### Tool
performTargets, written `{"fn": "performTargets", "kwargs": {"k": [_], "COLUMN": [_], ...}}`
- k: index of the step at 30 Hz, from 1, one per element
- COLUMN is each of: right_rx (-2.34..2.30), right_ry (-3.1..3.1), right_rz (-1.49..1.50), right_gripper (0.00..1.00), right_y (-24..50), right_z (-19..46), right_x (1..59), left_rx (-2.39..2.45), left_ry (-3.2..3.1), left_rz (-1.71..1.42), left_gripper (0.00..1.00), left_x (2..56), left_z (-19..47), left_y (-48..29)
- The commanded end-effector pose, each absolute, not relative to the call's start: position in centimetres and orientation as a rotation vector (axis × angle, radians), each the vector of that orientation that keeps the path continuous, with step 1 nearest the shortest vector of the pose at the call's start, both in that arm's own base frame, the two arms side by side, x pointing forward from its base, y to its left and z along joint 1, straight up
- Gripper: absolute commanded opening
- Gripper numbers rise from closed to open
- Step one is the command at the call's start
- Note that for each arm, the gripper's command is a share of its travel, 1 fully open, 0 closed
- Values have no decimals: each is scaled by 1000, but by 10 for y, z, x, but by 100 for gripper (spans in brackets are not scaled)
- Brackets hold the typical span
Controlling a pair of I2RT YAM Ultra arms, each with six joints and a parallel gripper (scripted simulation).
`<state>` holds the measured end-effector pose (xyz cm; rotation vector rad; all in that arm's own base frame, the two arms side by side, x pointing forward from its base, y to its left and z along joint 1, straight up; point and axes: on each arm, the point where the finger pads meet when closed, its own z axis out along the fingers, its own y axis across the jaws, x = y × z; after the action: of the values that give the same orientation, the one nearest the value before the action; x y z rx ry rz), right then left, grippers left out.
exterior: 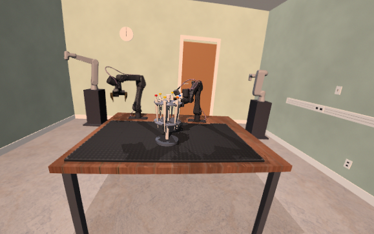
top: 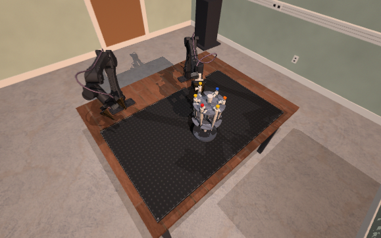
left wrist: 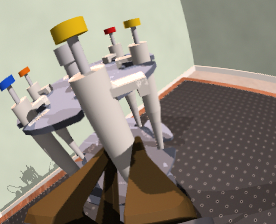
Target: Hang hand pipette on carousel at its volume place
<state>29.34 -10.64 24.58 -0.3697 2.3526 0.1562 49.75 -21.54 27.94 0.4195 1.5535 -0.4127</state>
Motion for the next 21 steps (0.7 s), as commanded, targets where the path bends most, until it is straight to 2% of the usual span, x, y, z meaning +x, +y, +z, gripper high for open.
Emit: {"fn": "performTargets", "kwargs": {"k": [1,21], "right_rx": [-379,-379], "right_ry": [2324,2324], "right_rz": [147,147], "right_gripper": [100,100], "right_y": [-109,-109], "right_z": [253,253], "right_x": [297,297], "left_rx": [405,403], "left_ry": [1494,1482], "left_rz": [-418,-417], "left_gripper": [12,12], "left_x": [500,500], "left_z": [315,317], "left_y": [-210,-210]}}
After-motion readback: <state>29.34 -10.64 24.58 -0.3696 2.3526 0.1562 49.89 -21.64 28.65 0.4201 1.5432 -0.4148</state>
